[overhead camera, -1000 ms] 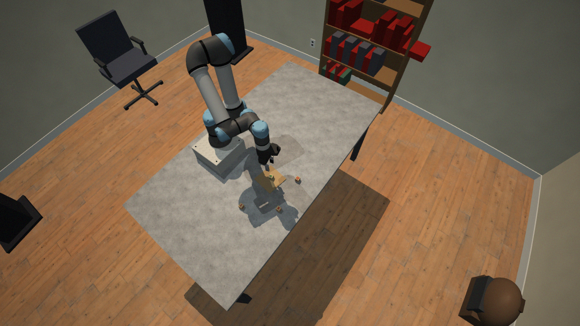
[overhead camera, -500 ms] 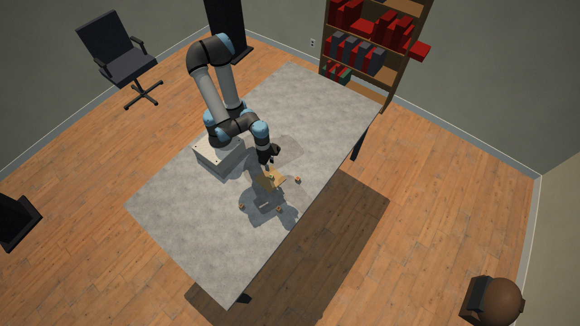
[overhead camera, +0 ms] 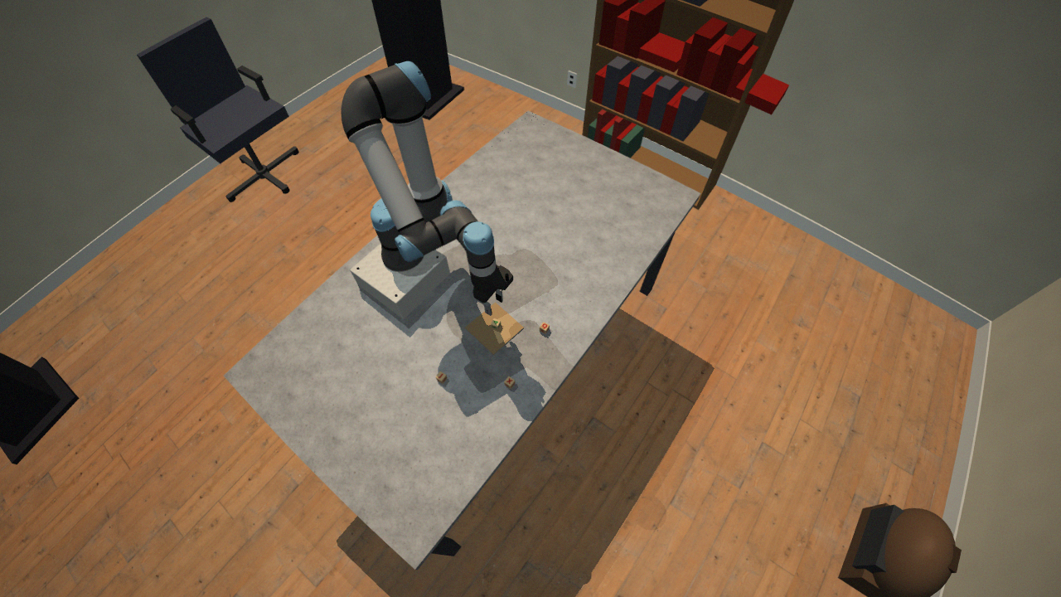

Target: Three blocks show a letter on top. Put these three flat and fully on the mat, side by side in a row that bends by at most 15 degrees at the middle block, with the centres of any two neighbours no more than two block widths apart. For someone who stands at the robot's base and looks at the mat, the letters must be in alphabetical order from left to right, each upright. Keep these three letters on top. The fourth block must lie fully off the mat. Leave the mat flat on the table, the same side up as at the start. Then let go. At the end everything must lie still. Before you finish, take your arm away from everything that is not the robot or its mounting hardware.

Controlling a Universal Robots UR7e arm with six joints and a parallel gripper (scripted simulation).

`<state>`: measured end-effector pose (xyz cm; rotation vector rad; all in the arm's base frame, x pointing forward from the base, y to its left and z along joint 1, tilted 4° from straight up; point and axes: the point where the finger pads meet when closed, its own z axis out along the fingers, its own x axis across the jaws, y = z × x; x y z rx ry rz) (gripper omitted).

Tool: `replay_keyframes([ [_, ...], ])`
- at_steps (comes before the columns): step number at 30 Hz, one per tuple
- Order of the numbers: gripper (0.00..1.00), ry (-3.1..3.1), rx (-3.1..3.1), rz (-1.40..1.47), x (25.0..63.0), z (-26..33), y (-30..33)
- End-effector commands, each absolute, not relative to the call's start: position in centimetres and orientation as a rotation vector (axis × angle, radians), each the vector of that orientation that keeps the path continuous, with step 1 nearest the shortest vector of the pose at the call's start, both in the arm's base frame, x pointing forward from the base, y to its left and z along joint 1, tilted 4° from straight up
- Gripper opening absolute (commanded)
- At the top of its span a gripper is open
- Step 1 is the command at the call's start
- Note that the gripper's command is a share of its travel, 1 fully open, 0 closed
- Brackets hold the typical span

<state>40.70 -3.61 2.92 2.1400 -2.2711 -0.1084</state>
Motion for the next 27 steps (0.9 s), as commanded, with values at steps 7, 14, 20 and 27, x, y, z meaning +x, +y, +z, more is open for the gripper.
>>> replay_keyframes([
  [7, 1.00, -2.527, 1.815, -0.105, 40.9, 2.0, -3.7],
  [14, 1.00, -2.641, 1.637, -0.101, 41.0, 1.6, -3.8],
  [20, 1.00, -2.748, 1.441, -0.097, 41.0, 1.1, -3.8],
  [27, 1.00, -2.848, 1.217, -0.092, 40.9, 0.6, -3.9],
])
